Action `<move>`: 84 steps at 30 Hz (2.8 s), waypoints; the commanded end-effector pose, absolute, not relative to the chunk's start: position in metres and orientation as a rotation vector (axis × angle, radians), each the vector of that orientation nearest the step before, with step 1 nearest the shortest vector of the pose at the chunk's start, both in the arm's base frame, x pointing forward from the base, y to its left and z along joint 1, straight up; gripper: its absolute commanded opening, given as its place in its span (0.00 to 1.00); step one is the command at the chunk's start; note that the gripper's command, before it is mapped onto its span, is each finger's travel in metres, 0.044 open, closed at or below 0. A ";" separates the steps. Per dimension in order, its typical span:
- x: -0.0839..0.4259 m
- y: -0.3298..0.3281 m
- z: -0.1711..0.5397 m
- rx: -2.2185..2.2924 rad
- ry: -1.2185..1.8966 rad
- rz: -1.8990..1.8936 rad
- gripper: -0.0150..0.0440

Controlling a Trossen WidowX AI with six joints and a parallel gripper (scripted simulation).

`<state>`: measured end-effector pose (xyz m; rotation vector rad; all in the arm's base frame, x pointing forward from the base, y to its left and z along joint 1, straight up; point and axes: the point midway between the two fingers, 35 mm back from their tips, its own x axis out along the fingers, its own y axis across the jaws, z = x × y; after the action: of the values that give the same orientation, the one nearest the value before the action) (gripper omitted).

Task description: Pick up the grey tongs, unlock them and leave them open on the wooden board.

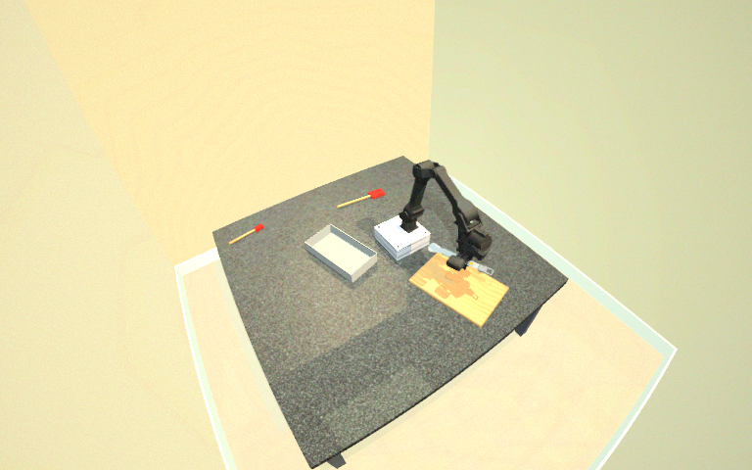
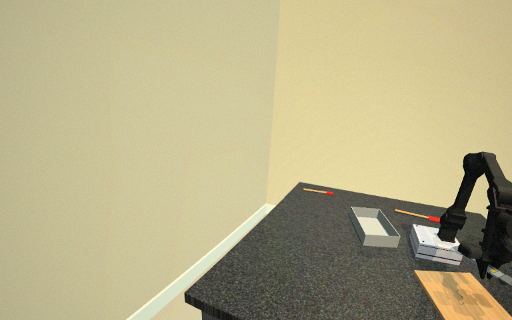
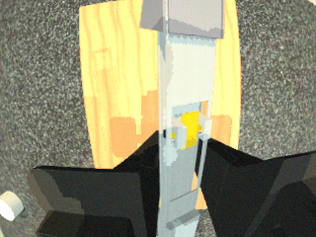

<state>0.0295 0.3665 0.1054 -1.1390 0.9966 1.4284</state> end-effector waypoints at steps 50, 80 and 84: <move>0.033 0.328 0.180 -0.296 0.231 1.732 0.00; 0.033 0.328 0.180 -0.296 0.231 1.732 0.00; 0.033 0.328 0.180 -0.296 0.231 1.732 0.00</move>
<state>0.0335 0.3280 0.1760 -0.3078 0.2400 1.7258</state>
